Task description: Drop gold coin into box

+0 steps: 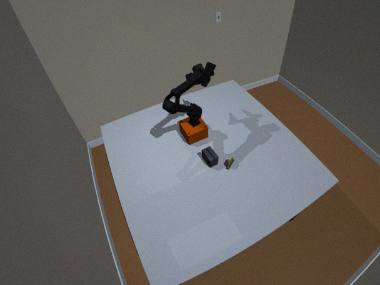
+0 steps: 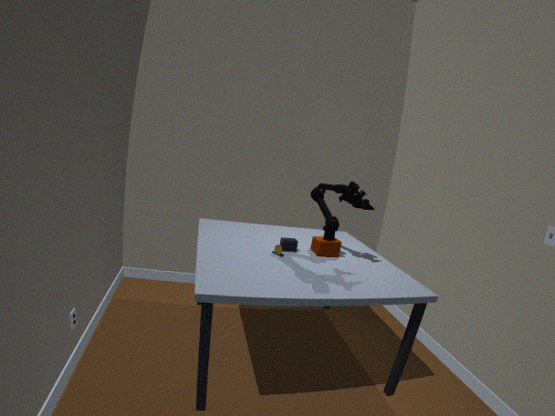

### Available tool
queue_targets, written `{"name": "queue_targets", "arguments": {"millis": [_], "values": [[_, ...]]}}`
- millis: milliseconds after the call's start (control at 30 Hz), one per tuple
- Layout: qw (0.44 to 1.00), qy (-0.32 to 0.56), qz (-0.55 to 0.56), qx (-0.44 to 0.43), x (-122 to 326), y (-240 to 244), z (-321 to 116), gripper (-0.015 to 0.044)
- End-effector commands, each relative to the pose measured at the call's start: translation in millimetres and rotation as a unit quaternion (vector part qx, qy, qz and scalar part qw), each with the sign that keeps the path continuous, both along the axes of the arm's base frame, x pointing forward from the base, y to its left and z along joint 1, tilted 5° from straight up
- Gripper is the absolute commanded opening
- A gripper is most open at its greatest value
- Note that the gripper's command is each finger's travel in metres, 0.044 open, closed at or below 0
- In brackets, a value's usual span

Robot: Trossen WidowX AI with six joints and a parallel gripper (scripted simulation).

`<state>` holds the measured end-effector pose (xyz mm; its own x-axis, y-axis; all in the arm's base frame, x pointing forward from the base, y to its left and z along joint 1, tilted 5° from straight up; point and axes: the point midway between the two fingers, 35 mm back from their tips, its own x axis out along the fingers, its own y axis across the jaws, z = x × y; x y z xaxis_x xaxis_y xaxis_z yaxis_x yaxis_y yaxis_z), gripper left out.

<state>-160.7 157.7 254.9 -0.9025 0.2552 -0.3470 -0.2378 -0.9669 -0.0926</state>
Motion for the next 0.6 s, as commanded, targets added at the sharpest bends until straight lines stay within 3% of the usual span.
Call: {"name": "queue_targets", "arguments": {"millis": [0, 133, 267, 400, 567], "values": [[1.0, -0.001, -0.006, -0.005, 1, 2, 0, 0.0374], [0.986, -0.006, -0.133, -0.099, 30, 42, -8, 0.0269], [0.936, 0.004, -0.285, -0.206, 75, 82, -19, 0.0164], [0.852, 0.032, -0.428, -0.301, 131, 111, -31, 0.0161], [0.703, 0.086, -0.585, -0.395, 210, 127, -49, 0.0161]]}}
